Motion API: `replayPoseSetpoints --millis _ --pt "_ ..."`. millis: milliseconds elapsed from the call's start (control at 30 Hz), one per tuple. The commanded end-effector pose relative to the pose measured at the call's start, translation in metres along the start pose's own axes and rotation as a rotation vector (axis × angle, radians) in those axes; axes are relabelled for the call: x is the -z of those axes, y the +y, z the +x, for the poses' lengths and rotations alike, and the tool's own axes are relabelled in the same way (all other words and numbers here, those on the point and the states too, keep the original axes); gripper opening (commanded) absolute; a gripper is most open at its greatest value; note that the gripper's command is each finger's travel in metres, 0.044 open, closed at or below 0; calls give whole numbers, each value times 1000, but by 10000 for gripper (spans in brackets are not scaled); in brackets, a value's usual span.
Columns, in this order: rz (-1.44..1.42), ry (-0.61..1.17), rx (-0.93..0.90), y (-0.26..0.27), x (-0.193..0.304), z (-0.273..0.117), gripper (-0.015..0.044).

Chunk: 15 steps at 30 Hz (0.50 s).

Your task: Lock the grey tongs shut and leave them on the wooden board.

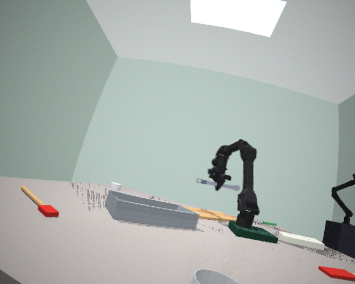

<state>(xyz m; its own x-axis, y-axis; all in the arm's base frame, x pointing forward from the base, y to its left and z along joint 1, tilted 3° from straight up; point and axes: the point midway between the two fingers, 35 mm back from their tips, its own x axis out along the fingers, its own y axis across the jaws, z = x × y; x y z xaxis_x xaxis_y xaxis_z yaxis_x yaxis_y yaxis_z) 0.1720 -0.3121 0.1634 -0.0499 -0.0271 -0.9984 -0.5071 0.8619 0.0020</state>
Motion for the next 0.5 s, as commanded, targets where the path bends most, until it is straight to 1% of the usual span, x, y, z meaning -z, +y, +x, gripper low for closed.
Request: replayPoseSetpoints --millis 0,233,467 --pt "12 68 -22 2 -3 5 -150" --pt "61 317 -64 8 -7 16 -150" --pt "85 576 -29 9 -13 18 -150"
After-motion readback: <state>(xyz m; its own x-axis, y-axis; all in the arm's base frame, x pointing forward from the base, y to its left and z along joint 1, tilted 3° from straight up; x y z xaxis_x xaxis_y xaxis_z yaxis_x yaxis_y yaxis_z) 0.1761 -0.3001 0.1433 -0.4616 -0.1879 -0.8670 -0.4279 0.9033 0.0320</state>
